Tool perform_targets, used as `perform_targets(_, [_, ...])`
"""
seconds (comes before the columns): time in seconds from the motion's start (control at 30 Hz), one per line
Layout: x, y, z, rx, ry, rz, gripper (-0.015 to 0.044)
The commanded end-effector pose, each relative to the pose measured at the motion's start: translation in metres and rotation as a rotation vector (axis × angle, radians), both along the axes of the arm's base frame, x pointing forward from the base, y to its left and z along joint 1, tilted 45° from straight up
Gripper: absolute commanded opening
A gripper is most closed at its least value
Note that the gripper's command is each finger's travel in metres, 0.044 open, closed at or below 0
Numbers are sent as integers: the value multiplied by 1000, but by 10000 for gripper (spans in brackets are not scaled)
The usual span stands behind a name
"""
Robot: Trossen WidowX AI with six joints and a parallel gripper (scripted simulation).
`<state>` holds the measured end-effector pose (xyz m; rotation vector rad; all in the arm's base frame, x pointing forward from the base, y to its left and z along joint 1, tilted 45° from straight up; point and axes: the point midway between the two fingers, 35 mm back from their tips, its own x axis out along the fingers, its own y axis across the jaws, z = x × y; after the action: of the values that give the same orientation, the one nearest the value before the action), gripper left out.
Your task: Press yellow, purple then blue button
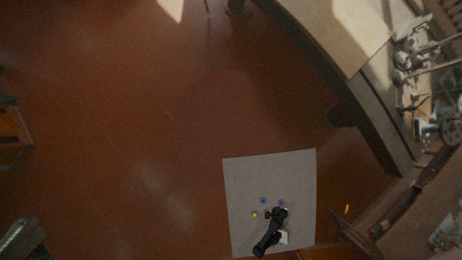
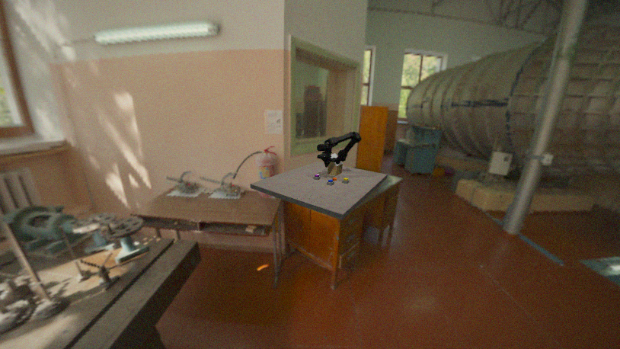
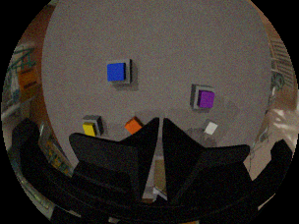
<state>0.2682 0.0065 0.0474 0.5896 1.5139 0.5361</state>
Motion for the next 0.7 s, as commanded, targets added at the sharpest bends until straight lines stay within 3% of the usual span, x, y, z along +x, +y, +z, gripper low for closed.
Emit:
perform_targets(0.0, [3,-42,-45,25,-14,24,20])
perform_targets(0.13, [-2,-65,-74,51,-29,37,20])
perform_targets(0.37, [-2,-68,-78,54,-31,39,20])
perform_targets(0.53, [-3,-27,-120,56,-32,39,20])
perform_targets(0.67, [-3,-24,-122,57,-32,39,20])
